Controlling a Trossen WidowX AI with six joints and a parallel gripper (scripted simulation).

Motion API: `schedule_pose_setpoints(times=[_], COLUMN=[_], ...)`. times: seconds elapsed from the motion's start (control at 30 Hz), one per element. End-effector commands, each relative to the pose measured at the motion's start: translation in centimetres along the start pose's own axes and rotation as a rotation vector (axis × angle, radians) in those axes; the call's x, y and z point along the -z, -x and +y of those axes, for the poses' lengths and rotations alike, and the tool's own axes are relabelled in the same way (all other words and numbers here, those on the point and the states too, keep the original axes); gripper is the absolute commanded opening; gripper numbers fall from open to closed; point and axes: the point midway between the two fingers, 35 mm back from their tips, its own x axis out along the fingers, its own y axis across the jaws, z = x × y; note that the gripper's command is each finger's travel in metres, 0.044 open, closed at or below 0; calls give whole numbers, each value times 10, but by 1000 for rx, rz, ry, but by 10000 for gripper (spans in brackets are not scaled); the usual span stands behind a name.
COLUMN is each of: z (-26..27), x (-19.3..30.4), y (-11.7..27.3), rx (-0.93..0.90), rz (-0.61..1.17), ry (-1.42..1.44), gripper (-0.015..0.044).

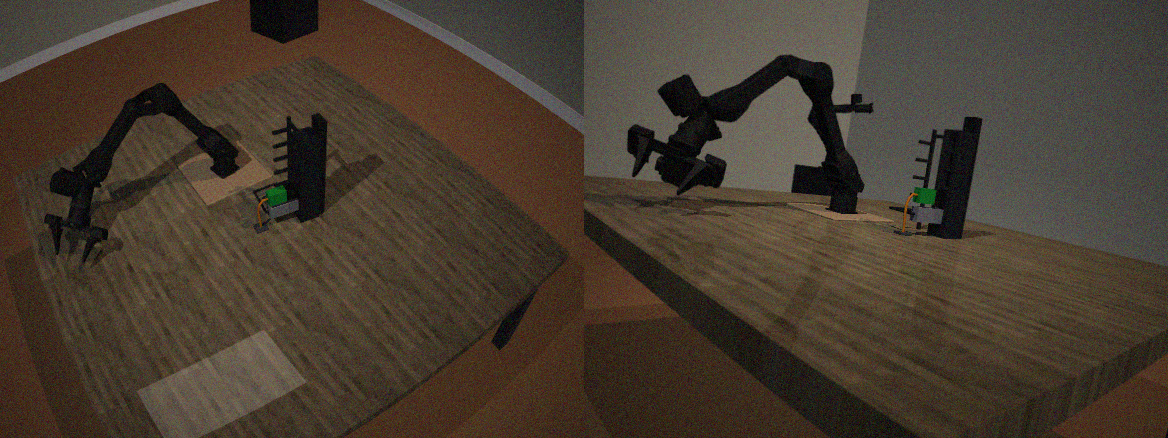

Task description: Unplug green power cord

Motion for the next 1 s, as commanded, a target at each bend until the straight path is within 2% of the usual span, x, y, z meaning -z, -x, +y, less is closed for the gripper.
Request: schedule_pose_setpoints(times=[0.0,0.27,0.57,0.8,0.97], z=[-3,-118,-256,-333,-393], x=[2,56,89,88,78], y=[-1,-7,29,79,135], rx=[5,215,467,622,779], rz=[-2,-87,-171,-224,-244], ry=[6,253,621,924,1210], gripper=[374,164,160,160,160])
